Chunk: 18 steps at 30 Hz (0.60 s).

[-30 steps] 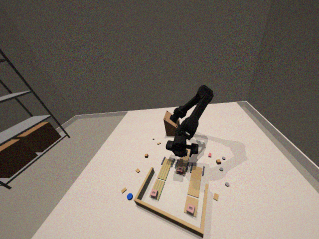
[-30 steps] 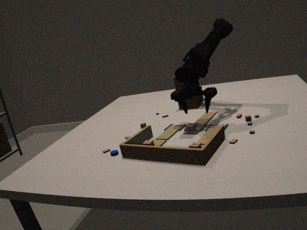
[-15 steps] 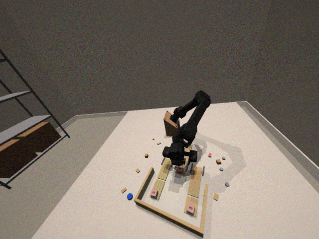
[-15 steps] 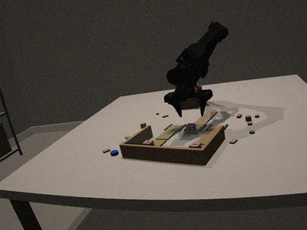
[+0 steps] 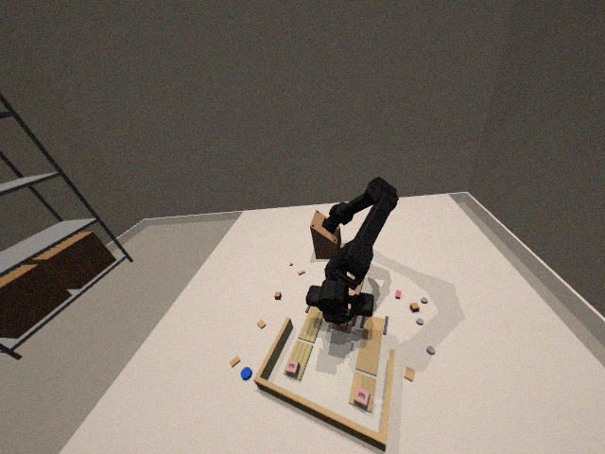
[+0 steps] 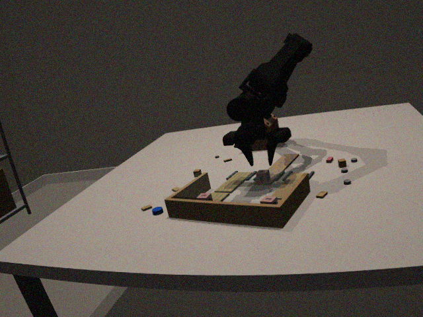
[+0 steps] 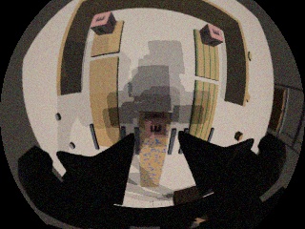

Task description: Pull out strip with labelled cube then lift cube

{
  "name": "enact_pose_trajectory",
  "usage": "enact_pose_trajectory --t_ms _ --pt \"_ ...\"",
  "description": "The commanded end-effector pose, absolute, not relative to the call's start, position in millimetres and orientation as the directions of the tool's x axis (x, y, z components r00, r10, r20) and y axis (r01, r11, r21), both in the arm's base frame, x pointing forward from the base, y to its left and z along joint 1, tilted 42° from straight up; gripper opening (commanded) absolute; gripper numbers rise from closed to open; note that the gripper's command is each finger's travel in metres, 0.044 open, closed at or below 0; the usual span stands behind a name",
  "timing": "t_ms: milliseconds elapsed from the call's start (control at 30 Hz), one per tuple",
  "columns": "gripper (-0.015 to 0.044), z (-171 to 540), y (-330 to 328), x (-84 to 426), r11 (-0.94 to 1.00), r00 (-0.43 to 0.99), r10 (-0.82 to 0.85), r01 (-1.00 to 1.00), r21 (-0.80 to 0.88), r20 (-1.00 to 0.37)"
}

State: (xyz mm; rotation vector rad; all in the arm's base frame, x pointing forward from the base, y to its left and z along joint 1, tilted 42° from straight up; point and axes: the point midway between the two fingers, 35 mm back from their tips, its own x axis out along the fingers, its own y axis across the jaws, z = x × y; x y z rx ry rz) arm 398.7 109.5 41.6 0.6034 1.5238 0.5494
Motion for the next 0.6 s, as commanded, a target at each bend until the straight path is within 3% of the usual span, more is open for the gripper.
enact_pose_trajectory --t_ms 0,567 --pt "0.025 37.0 113.3 398.7 0.739 -0.016 0.673 0.047 0.672 -0.739" --pt "0.025 16.5 131.9 398.0 0.738 -0.017 0.674 0.047 0.673 -0.738"
